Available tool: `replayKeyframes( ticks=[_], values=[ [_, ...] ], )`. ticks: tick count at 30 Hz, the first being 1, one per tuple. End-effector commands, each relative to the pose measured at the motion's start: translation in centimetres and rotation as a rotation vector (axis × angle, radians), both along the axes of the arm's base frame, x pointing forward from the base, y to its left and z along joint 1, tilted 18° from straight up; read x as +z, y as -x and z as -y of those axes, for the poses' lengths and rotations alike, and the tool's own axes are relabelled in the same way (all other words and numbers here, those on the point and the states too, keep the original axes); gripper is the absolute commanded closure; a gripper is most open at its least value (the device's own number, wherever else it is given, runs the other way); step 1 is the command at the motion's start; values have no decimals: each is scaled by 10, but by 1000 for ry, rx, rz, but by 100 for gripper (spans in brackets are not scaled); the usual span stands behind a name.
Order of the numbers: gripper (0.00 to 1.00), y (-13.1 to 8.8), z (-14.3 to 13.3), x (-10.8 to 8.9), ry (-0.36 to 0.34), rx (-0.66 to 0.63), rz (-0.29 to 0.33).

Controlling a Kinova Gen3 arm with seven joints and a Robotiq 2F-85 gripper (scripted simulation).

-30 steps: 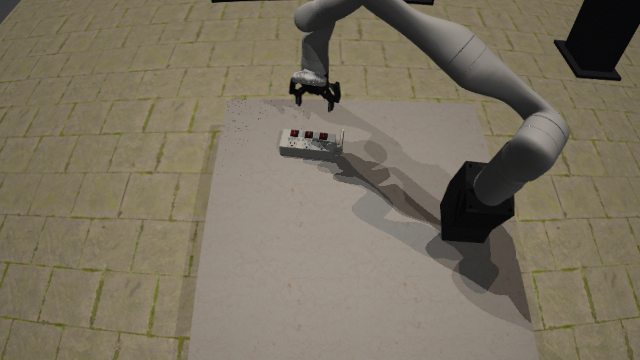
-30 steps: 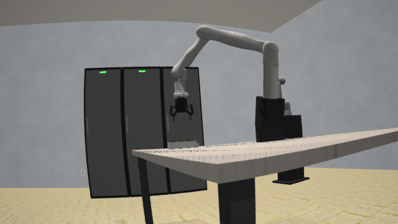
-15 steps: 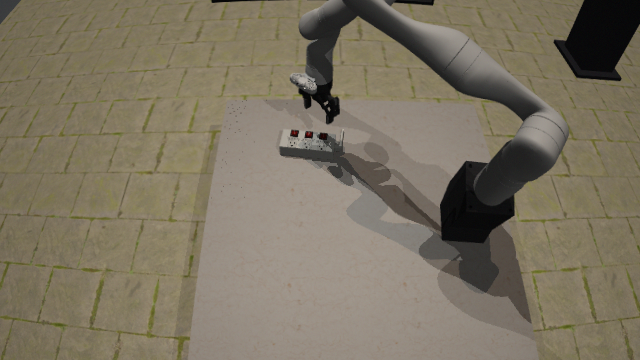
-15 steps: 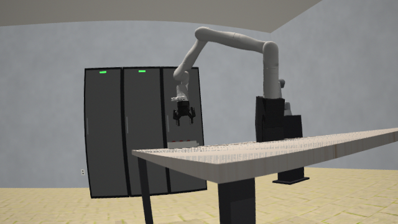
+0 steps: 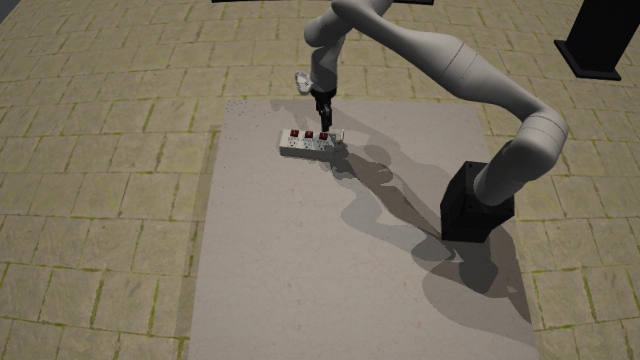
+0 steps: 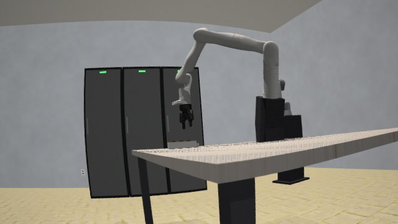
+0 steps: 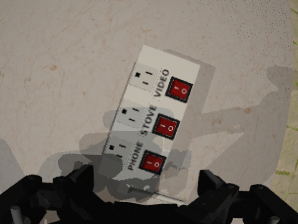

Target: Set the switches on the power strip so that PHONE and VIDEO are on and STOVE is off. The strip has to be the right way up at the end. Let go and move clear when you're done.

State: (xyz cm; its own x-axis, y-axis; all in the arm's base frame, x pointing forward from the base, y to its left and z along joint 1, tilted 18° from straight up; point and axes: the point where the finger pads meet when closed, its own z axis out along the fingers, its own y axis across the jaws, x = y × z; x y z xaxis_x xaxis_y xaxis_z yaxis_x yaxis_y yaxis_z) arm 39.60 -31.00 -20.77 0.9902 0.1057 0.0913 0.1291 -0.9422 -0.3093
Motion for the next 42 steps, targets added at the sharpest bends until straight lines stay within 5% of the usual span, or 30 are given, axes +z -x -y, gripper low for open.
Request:
replayKeyframes(
  ticks=[1,11,22,23,42],
  values=[
    [0,1,-3,-4,4,-77,-31],
    [0,5,-3,-10,4,-271,-93],
    [0,5,-3,-10,4,-288,-98],
    [100,5,-3,-10,4,-288,-97],
    [100,5,-3,-10,4,-288,-97]
  ],
)
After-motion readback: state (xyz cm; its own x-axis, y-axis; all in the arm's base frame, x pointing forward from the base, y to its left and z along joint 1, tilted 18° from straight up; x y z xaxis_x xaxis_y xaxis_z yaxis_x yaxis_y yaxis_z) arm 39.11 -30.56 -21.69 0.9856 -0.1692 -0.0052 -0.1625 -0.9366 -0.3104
